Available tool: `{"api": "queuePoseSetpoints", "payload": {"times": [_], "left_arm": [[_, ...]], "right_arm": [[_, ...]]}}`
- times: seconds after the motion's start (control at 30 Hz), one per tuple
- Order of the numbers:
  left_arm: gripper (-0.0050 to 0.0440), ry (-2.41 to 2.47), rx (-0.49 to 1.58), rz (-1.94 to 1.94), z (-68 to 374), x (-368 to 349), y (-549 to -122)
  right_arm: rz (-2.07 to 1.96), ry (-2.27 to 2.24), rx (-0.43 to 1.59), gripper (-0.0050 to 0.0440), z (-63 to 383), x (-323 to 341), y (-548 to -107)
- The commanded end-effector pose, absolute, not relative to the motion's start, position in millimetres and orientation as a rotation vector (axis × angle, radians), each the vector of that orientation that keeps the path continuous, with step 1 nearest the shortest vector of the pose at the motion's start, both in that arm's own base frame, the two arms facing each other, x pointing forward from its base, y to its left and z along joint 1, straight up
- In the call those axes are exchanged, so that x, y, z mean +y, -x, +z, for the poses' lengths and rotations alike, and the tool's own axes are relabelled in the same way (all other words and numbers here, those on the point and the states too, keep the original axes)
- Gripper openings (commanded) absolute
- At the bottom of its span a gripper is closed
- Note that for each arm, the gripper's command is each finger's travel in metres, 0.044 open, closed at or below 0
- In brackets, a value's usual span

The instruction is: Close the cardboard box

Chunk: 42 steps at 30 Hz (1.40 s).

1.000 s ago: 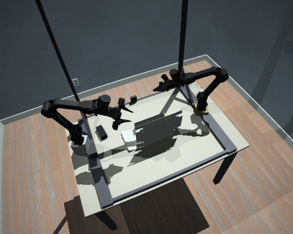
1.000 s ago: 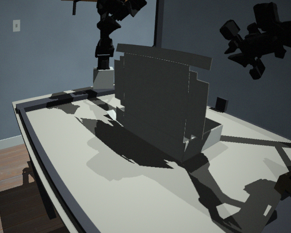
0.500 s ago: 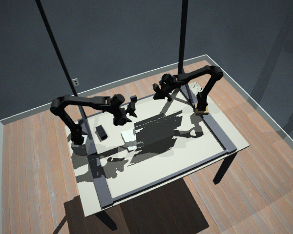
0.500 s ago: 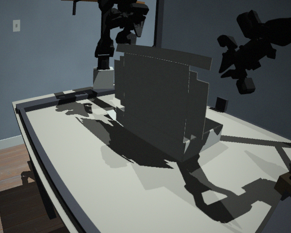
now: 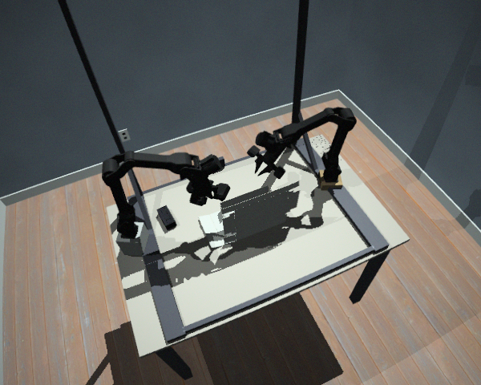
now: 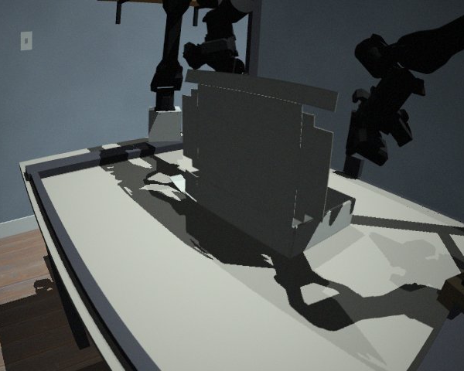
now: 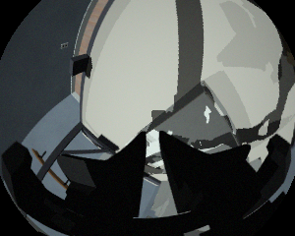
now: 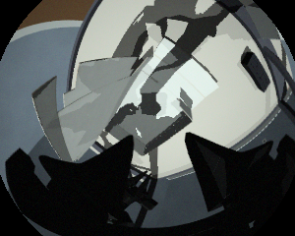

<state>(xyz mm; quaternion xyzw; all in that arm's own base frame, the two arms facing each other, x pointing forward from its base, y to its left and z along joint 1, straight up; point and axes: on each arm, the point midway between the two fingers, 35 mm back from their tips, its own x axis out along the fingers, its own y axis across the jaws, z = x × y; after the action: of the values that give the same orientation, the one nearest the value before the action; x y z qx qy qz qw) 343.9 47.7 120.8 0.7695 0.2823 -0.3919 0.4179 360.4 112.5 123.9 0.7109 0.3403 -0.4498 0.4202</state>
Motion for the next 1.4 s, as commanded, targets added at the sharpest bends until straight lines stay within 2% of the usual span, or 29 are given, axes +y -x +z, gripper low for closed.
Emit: {"api": "queuePoseSetpoints", "payload": {"times": [0.0, 0.4, 0.7, 0.77, 0.87, 1.0, 1.37], "left_arm": [[0.0063, -2.079, 0.670, -1.161, 119, 53, -346], [0.0063, -2.286, 0.468, -1.706, 88, 62, -329], [0.0063, -2.288, 0.464, -1.713, 87, 62, -329], [0.0063, -2.288, 0.464, -1.713, 87, 62, -329], [0.0063, -2.288, 0.464, -1.713, 87, 62, -329], [0.0063, -2.288, 0.464, -1.713, 87, 62, -329], [0.0063, -2.288, 0.464, -1.713, 87, 62, -329]], "right_arm": [[-1.335, -1.889, 0.801, 0.0249, 125, 124, -361], [-1.923, -1.993, 0.481, 0.0249, 94, 144, -340], [-1.929, -1.993, 0.475, 0.0249, 86, 144, -341], [-1.929, -1.993, 0.475, 0.0249, 64, 146, -345], [-1.956, -1.963, 0.470, 0.0249, 7, 145, -342], [-1.937, -1.984, 0.474, 0.0249, -25, 145, -343], [-1.930, -1.992, 0.475, 0.0249, -37, 145, -343]]}}
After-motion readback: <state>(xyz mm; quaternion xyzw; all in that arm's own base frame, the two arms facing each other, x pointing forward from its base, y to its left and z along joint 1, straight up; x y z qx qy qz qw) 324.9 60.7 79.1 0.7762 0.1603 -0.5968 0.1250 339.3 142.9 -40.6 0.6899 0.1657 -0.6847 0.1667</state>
